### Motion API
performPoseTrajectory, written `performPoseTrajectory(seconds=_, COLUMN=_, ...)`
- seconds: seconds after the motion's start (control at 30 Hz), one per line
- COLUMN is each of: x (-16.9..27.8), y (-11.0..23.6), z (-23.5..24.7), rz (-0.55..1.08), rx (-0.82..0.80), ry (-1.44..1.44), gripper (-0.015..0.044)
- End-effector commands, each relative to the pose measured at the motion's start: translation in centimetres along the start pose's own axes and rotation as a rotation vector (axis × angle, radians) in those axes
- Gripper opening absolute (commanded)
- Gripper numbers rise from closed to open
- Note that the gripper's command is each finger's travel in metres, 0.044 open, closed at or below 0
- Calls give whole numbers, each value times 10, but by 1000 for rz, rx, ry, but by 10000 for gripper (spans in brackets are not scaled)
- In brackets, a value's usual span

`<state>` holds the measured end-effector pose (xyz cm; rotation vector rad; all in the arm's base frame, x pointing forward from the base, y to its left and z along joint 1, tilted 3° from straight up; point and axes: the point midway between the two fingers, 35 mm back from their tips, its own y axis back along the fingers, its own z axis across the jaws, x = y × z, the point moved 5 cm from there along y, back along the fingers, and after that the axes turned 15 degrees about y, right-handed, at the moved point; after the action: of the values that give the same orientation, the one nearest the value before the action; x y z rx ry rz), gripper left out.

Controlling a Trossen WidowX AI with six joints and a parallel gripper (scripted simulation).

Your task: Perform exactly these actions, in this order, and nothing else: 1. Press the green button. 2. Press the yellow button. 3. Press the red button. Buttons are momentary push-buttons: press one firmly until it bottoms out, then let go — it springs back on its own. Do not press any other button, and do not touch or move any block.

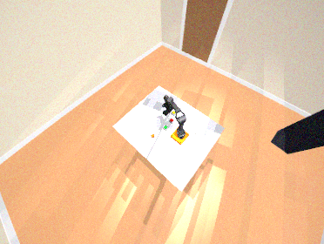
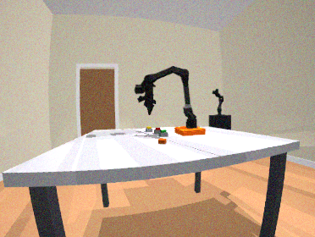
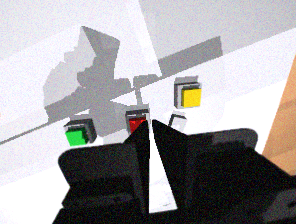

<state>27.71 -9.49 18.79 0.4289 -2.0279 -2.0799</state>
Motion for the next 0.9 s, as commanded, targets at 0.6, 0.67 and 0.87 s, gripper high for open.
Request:
performPoseTrajectory(seconds=0.6, x=30, y=-69, z=-85, rz=4, rx=-4, ry=0, gripper=20)
performPoseTrajectory(seconds=0.67, x=30, y=-70, z=-85, rz=4, rx=-4, ry=0, gripper=20)
performPoseTrajectory(seconds=0.87, x=30, y=-78, z=-85, rz=4, rx=-4, ry=0, gripper=20)
